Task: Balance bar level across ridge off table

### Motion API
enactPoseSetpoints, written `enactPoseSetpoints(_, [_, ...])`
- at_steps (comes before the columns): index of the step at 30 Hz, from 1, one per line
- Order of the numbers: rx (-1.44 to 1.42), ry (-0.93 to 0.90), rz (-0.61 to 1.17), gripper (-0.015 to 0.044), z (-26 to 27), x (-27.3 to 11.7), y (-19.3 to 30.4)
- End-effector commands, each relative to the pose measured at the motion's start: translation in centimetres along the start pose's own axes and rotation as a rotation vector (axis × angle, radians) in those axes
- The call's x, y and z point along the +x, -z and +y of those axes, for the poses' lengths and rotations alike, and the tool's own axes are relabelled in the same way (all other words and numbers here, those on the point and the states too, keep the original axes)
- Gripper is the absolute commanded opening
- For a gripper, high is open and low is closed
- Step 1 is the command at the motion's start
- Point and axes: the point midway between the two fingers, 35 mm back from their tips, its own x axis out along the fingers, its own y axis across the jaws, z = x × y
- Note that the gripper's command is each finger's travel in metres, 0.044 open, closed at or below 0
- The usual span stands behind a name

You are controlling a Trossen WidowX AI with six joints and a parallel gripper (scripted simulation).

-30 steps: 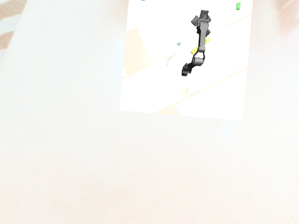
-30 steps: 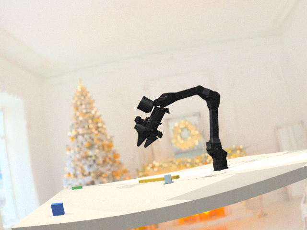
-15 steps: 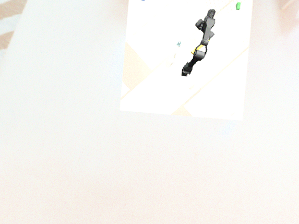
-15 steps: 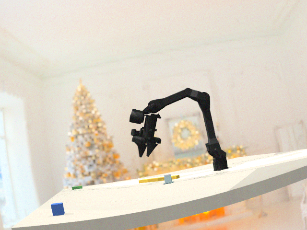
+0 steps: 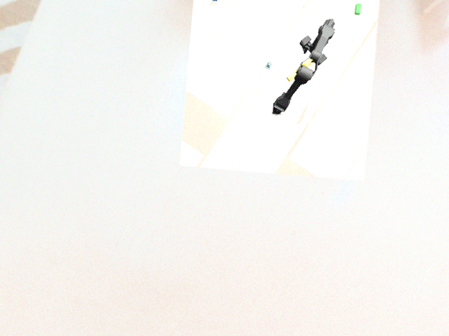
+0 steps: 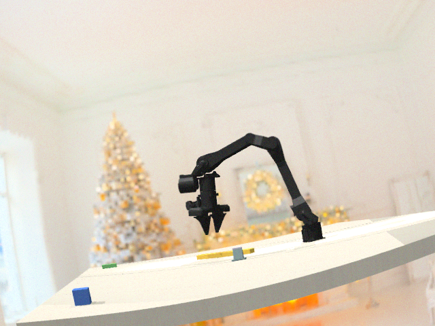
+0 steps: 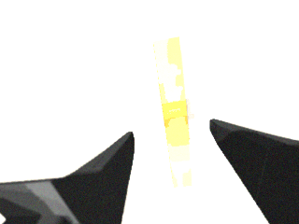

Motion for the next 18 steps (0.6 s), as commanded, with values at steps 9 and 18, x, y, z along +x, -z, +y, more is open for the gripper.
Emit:
enactPoseSetpoints(9, [0.017,-0.005,0.099,0.0315,-1.4,2.1,-0.1])
enactPoseSetpoints(18, [0.017,-0.005,0.099,0.0315,-1.4,5.8,0.3])
